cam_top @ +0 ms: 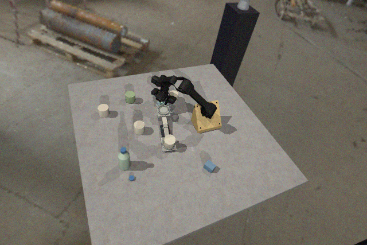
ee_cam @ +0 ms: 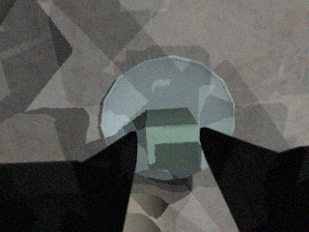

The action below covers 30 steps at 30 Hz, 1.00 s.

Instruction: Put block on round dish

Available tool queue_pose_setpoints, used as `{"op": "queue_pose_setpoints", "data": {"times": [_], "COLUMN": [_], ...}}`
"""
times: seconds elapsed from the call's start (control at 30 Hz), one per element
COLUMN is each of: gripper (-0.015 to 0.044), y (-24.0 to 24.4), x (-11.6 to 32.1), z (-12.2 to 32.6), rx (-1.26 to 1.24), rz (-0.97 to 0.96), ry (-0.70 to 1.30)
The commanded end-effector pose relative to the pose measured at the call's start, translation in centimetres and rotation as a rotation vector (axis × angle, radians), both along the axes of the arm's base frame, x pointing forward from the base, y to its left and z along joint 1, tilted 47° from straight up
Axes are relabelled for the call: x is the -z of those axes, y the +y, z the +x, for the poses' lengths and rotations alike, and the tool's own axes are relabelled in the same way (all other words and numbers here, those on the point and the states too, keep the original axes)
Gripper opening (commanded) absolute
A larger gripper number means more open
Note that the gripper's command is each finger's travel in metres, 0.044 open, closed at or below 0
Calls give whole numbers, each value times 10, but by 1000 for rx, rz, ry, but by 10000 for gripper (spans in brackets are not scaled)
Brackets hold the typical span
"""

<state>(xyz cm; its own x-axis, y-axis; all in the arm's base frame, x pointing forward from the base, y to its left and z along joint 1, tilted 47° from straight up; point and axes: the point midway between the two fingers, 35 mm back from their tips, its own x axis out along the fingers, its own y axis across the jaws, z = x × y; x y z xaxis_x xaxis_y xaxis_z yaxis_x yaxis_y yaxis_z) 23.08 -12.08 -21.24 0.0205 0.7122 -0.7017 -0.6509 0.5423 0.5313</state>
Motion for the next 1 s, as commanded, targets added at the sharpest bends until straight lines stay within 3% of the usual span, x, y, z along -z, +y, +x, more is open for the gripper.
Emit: {"op": "queue_pose_setpoints", "data": {"times": [0.0, 0.17, 0.6, 0.97], "gripper": [315, 440, 440, 440], "y": [0, -7, -72, -74], "x": [0, -6, -71, -73], "z": [0, 1, -3, -4], "rx": [-1, 0, 14, 15], "rz": [0, -1, -2, -2], "ry": [-2, -2, -7, -7]}}
